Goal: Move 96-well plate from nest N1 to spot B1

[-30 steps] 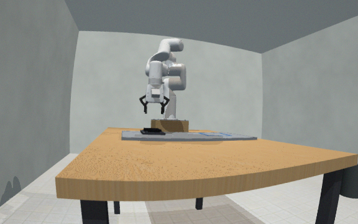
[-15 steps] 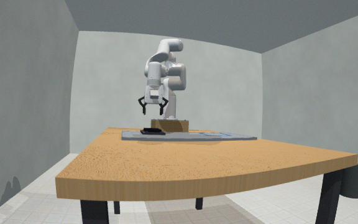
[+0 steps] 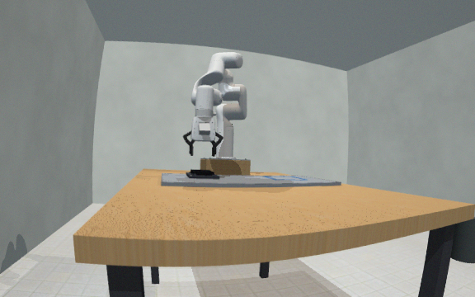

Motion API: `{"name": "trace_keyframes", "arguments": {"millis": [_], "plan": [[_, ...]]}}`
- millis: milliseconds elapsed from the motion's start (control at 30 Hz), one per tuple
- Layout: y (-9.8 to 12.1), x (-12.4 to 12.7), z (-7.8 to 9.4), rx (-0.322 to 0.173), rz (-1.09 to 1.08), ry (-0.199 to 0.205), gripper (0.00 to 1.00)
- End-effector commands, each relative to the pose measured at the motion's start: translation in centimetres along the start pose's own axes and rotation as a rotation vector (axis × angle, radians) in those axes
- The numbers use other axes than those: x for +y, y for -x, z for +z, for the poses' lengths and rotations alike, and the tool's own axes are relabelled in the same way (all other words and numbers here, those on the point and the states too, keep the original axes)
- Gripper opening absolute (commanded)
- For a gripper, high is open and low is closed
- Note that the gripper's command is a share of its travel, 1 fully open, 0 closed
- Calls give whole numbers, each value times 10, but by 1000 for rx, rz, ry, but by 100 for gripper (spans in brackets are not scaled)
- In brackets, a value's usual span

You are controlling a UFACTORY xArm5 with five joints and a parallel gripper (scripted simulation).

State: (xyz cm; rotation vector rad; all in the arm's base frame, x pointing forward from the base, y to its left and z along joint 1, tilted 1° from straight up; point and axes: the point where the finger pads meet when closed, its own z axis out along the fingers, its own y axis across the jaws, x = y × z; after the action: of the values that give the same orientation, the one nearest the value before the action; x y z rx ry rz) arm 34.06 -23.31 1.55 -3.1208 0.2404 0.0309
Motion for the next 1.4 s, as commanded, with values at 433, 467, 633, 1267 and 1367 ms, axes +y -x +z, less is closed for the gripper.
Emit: {"name": "trace_keyframes", "arguments": {"millis": [433,467,633,1267,1367], "plan": [[-2,1,26,4,0,2,100],[-2,1,26,4,0,2,100],[-2,1,33,4,0,2,100],[-2,1,46,4,0,2,100],[-2,1,46,4,0,2,100]]}}
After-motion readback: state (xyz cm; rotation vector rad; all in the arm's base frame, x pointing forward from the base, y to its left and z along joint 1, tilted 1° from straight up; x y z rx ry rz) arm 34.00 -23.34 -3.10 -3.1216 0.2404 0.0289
